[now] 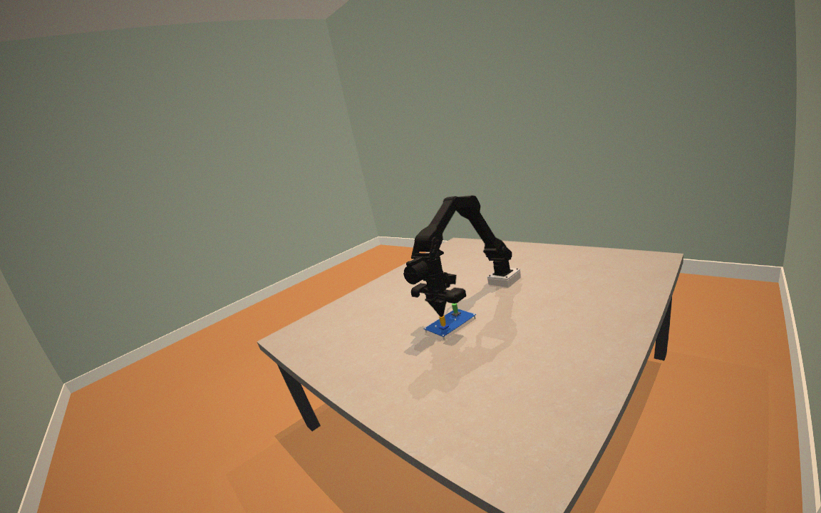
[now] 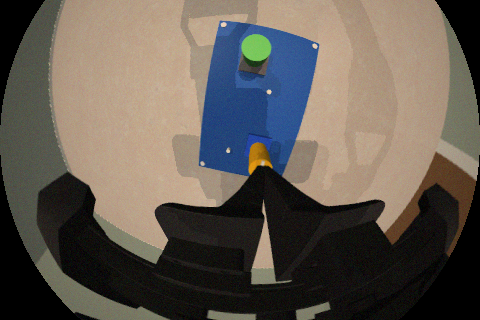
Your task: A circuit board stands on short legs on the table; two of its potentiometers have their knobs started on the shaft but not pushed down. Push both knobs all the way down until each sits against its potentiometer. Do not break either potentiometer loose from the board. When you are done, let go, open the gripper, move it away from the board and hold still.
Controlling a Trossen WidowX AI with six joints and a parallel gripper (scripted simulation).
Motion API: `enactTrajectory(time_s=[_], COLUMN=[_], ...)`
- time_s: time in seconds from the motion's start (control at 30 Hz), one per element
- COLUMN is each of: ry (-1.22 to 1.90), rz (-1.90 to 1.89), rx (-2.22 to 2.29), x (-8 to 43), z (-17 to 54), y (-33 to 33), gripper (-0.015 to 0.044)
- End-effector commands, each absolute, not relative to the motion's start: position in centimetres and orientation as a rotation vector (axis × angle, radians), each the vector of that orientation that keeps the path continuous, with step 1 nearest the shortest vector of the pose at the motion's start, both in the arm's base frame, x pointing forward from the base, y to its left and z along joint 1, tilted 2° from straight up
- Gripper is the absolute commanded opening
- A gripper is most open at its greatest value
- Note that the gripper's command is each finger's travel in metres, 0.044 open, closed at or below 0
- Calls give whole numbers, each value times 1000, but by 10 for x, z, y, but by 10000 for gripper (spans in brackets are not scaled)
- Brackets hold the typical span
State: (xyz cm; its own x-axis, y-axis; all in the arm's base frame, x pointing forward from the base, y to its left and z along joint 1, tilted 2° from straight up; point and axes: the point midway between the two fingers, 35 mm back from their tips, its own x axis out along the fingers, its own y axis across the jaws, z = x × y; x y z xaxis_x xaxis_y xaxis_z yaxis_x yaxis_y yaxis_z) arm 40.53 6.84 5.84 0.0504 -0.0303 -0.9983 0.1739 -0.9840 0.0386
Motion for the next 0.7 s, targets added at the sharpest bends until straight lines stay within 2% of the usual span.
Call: enactTrajectory(time_s=[0.0, 0.67], ry=[143, 147], rz=[-2083, -2082], rx=[2135, 2134], x=[408, 408], z=[38, 70], y=[67, 68], gripper=[0, 0])
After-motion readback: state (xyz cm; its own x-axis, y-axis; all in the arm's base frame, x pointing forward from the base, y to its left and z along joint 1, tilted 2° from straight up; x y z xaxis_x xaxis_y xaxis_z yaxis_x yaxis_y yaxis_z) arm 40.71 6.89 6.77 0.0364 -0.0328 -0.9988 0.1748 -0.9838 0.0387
